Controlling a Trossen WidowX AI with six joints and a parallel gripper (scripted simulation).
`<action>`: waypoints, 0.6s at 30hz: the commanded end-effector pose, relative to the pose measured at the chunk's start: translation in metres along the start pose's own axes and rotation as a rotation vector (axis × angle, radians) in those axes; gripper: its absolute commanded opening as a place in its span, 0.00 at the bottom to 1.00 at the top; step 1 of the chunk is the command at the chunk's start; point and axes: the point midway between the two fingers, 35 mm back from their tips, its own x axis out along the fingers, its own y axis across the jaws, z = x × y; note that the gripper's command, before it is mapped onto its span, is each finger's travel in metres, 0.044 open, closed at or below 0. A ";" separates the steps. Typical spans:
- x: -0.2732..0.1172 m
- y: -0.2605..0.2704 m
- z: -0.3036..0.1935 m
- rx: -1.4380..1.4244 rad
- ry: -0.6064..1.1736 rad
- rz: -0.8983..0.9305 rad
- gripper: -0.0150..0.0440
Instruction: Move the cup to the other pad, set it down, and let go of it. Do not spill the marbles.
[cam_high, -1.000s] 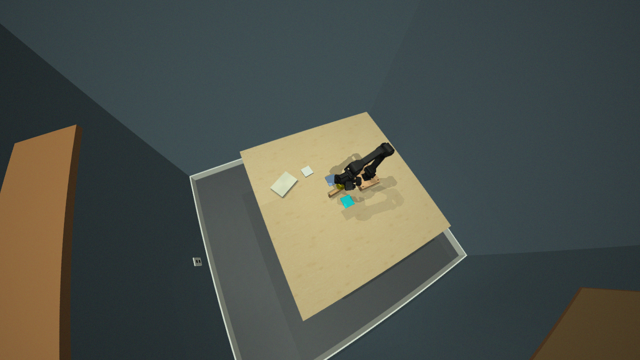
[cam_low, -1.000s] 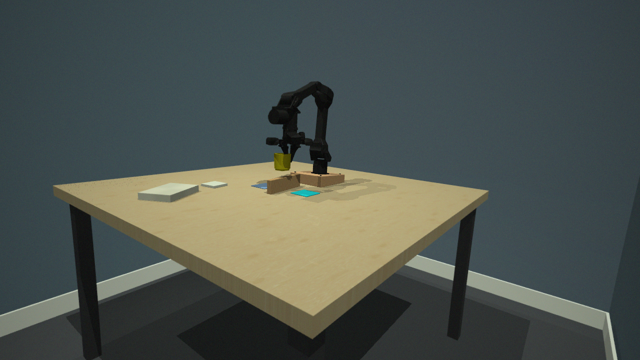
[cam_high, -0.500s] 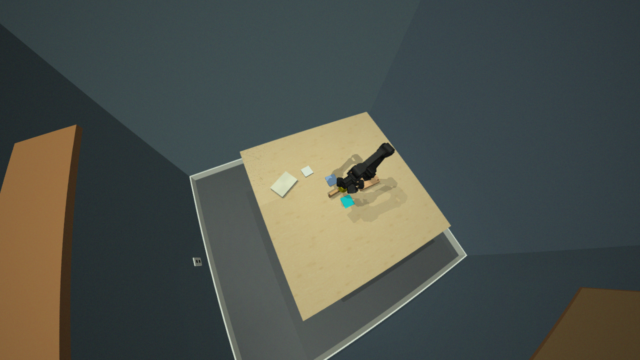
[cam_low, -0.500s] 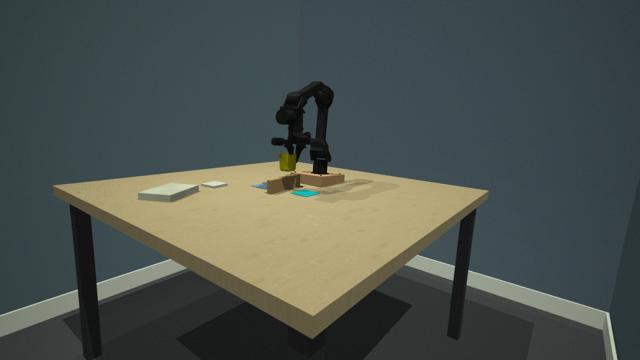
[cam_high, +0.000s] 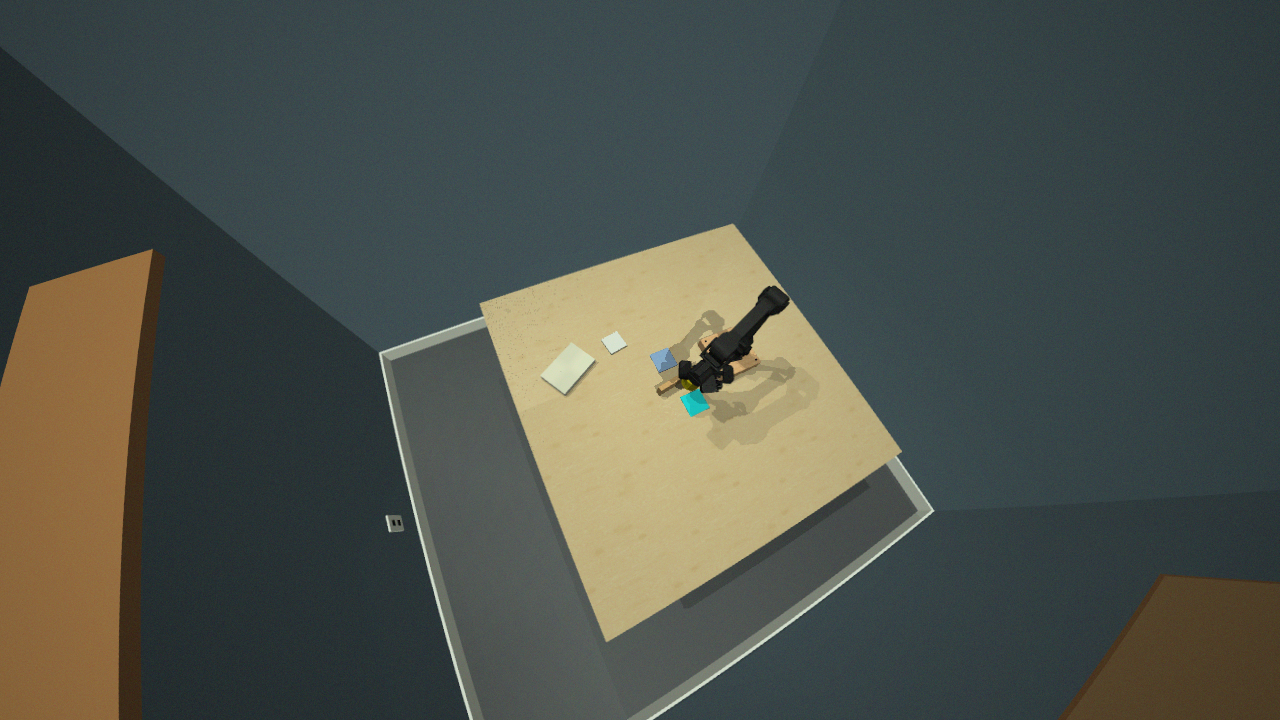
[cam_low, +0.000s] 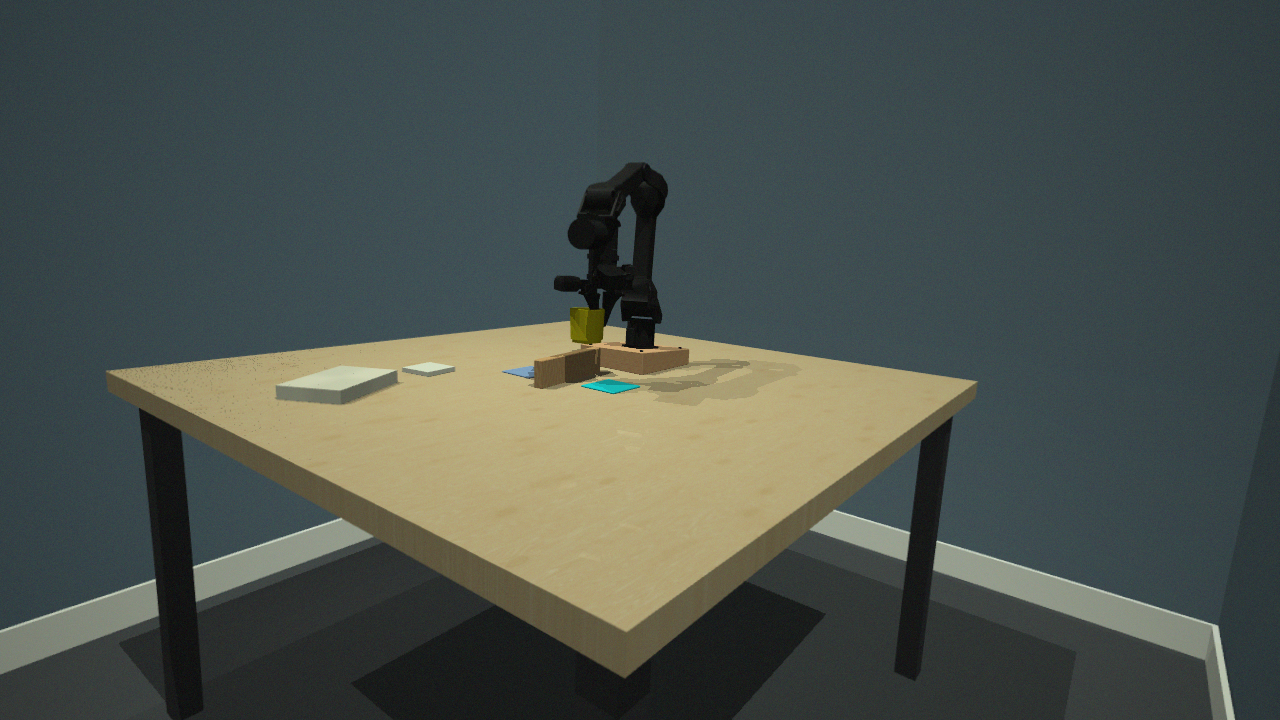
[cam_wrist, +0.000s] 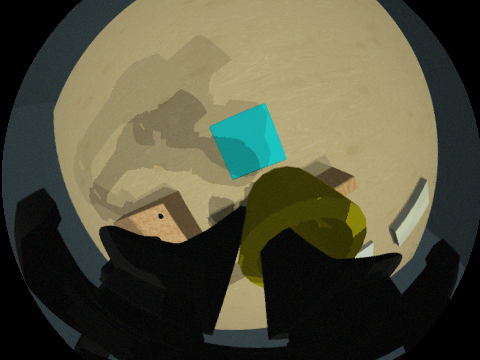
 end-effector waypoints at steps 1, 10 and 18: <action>0.000 0.006 0.007 0.004 -0.002 0.007 0.25; -0.001 0.017 0.019 0.004 -0.003 0.008 0.25; -0.001 0.027 0.030 0.004 -0.004 0.009 0.25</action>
